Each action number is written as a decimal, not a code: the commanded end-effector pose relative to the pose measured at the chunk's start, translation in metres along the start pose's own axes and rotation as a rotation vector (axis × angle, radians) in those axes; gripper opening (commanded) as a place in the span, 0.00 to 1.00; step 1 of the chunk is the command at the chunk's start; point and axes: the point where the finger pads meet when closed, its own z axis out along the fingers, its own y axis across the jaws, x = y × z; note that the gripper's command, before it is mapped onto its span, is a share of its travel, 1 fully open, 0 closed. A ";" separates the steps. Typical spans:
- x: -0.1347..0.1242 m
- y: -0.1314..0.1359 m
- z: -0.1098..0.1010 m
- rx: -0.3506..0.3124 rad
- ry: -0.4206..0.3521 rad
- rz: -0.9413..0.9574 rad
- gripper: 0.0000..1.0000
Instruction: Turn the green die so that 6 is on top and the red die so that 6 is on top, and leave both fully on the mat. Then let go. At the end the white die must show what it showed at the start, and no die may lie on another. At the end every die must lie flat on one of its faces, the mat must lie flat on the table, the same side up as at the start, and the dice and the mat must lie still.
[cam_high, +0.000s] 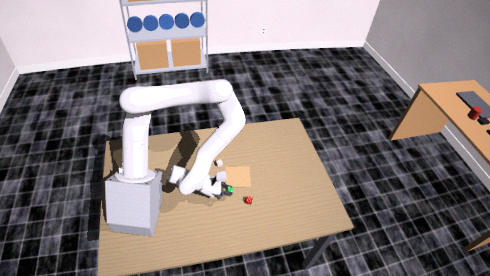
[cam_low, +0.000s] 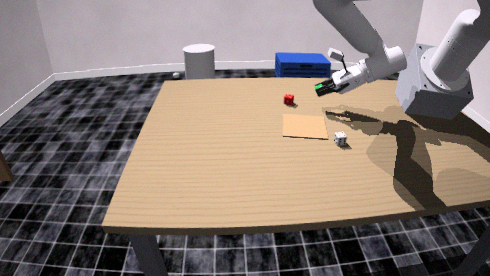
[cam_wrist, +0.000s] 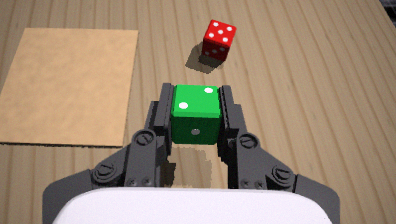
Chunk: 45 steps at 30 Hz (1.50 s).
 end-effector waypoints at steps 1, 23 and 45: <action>-0.011 0.000 0.007 -0.001 0.003 0.000 0.27; -0.035 0.000 0.020 -0.001 0.003 0.000 0.27; -0.035 0.000 0.020 -0.001 0.003 0.000 0.27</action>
